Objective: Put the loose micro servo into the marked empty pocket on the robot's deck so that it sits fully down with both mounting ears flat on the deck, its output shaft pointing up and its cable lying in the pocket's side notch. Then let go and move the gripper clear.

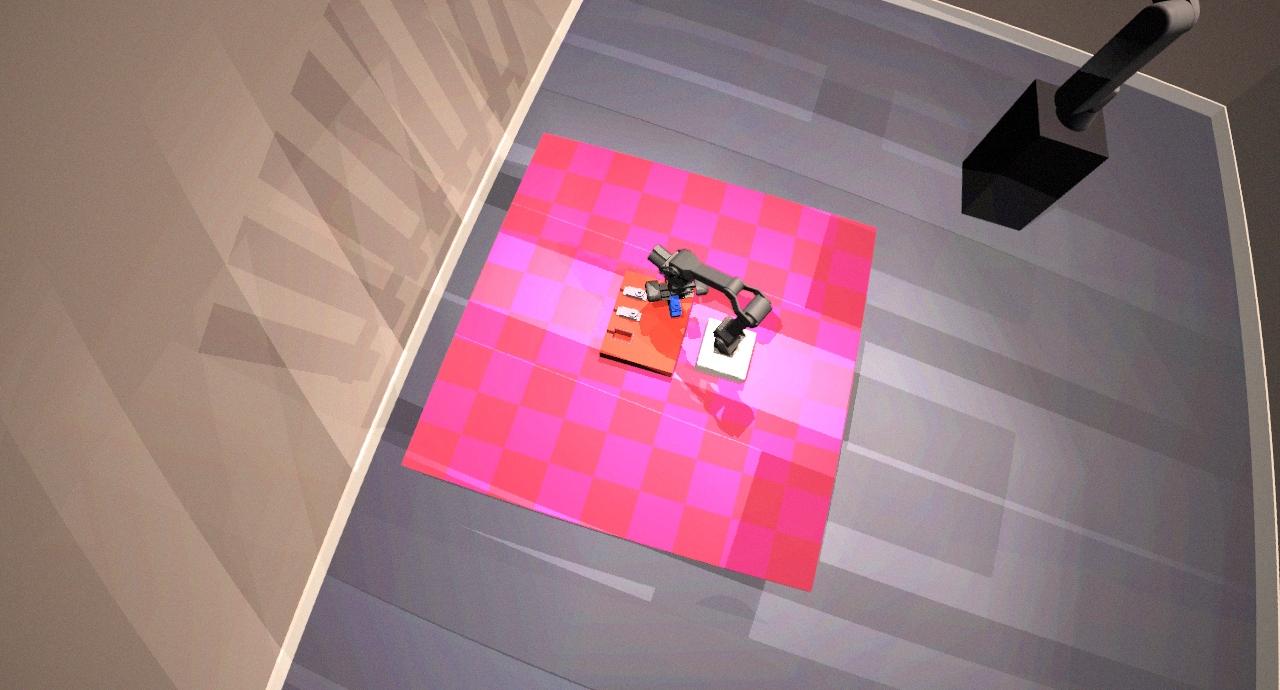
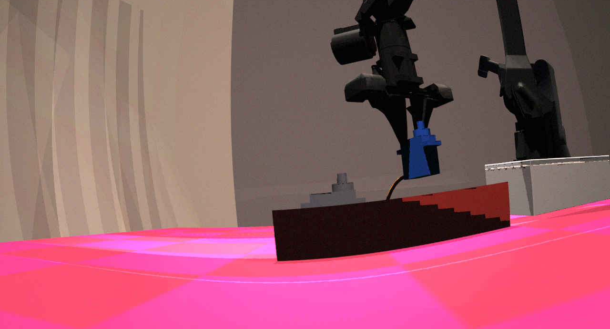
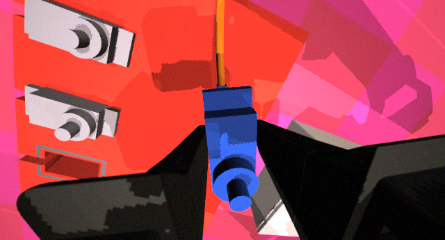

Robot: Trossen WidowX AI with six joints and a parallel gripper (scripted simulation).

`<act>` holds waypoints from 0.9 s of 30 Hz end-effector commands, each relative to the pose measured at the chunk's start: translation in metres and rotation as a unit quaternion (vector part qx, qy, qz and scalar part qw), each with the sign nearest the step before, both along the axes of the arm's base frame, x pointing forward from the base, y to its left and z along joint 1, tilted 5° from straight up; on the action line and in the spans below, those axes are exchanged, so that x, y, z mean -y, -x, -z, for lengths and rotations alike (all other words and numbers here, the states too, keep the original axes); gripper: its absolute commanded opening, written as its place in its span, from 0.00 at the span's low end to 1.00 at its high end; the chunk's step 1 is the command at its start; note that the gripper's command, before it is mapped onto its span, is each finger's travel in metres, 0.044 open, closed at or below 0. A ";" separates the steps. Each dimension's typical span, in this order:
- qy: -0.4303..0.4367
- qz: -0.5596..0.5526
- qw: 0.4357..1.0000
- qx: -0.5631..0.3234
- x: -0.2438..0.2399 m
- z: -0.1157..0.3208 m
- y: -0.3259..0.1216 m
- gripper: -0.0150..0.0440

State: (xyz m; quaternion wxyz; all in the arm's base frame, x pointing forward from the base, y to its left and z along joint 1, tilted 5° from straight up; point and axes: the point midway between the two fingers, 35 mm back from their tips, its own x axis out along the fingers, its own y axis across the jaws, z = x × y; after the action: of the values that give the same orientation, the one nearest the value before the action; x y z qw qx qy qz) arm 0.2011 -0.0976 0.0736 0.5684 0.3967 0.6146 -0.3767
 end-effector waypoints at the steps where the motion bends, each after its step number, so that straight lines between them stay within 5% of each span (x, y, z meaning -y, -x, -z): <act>1: 0.002 0.002 1.000 0.006 0.003 -0.002 -0.020 0.25; 27: -0.002 0.002 1.000 0.007 -0.075 -0.006 -0.034 0.25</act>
State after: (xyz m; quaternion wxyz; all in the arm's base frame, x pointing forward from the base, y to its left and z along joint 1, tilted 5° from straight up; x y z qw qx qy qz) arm 0.2365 -0.0341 0.0770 0.5704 0.3973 0.6131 -0.3753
